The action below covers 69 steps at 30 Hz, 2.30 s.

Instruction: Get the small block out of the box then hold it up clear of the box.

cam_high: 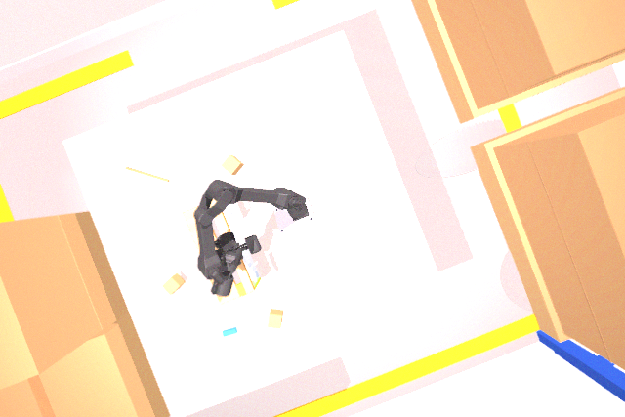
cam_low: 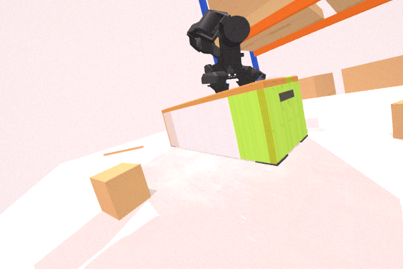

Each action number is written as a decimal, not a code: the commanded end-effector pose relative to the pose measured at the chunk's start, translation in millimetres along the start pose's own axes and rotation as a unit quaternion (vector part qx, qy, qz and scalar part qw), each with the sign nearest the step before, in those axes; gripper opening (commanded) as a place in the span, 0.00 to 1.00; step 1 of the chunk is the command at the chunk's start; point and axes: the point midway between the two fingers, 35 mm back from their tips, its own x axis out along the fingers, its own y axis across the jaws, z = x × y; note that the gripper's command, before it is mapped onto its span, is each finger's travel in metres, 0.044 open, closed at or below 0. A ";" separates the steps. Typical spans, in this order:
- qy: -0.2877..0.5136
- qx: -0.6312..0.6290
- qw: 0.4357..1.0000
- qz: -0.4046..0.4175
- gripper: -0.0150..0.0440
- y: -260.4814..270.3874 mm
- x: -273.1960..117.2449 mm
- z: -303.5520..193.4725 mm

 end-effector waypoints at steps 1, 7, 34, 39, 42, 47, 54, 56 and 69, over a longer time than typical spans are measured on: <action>-0.003 -0.003 1.000 0.000 0.93 -0.8 3.0 7.5; -0.003 -0.003 1.000 0.000 0.93 -0.7 4.8 16.4; -0.004 -0.004 1.000 0.000 0.93 0.0 12.9 56.3; -0.004 -0.004 1.000 0.000 0.93 0.1 14.3 63.5; -0.004 -0.004 1.000 0.000 0.93 0.1 15.2 67.9; -0.005 -0.004 1.000 0.000 0.93 0.3 16.6 75.0; -0.005 -0.004 1.000 0.000 0.93 0.4 18.6 85.0; -0.005 -0.004 1.000 0.000 0.93 0.5 18.9 86.8; -0.005 -0.004 1.000 0.000 0.93 0.8 22.7 106.0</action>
